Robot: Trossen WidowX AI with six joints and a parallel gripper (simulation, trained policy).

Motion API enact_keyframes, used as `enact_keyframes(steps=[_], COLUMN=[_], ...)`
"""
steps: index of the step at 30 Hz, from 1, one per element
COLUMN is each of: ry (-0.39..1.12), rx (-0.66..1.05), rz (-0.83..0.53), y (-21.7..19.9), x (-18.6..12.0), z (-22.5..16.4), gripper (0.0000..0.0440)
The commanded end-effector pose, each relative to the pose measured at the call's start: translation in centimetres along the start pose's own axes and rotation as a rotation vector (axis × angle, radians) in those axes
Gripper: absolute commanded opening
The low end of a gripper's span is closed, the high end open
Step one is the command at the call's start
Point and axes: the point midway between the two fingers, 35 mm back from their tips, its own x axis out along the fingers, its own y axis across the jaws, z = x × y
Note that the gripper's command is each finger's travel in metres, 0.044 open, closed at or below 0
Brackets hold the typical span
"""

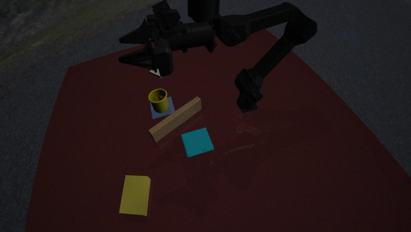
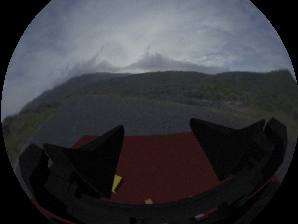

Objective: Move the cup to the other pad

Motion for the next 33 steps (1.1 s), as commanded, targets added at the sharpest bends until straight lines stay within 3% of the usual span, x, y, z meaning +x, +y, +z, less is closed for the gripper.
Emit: enact_keyframes(steps=[1,13,21,33], ry=[0.006,0.143,0.253,0.433], rx=[0.004,0.077,0.132,0.211], rz=[-0.003,-0.009,0.013,0.019], y=[0.0,0.7,1.8,3.3], x=[0.0,0.6,1.4,2.2], z=[0.0,-1.7,-2.7,-4.2], gripper=[0.0374,0.0069,0.0121,0.0123])
